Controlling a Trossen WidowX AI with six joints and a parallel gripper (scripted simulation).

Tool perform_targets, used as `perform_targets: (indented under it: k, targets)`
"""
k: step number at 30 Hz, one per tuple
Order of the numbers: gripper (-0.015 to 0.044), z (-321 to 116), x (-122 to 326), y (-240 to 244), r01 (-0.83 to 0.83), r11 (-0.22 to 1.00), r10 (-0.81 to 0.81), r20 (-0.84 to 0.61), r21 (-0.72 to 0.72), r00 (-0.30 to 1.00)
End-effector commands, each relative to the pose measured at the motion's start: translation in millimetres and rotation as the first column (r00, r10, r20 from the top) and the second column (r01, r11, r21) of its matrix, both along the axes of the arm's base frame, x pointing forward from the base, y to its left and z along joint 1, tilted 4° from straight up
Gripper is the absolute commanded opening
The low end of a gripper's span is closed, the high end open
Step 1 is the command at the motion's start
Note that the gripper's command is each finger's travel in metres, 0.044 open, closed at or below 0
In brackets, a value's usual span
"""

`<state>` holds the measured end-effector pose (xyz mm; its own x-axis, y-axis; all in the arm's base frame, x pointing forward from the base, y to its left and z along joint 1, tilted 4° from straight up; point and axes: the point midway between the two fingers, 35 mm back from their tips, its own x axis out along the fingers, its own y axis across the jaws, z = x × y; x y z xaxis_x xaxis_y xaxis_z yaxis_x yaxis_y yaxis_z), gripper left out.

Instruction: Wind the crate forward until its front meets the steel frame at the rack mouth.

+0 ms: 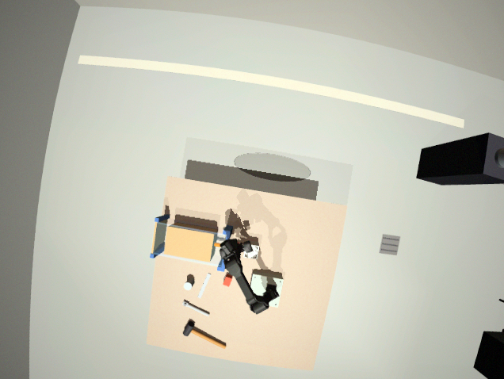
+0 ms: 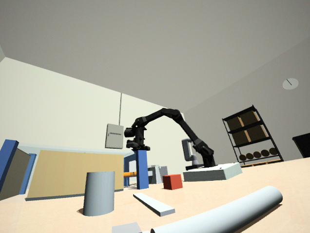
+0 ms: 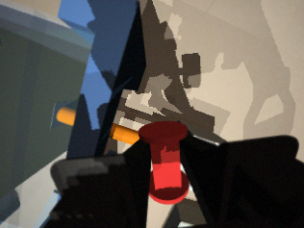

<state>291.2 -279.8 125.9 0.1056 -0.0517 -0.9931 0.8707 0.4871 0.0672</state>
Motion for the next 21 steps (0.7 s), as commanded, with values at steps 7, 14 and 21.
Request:
perform_targets:
  k: [7,14,21]
  targets:
    - [0.0,-14,0,28,-0.013,0.997,0.016,-0.03,0.071,0.999]
    - [0.0,-14,1,37,-0.013,0.997,0.016,-0.03,0.072,0.999]
    - [0.0,-14,0,44,-0.013,0.997,0.016,-0.03,0.073,0.999]
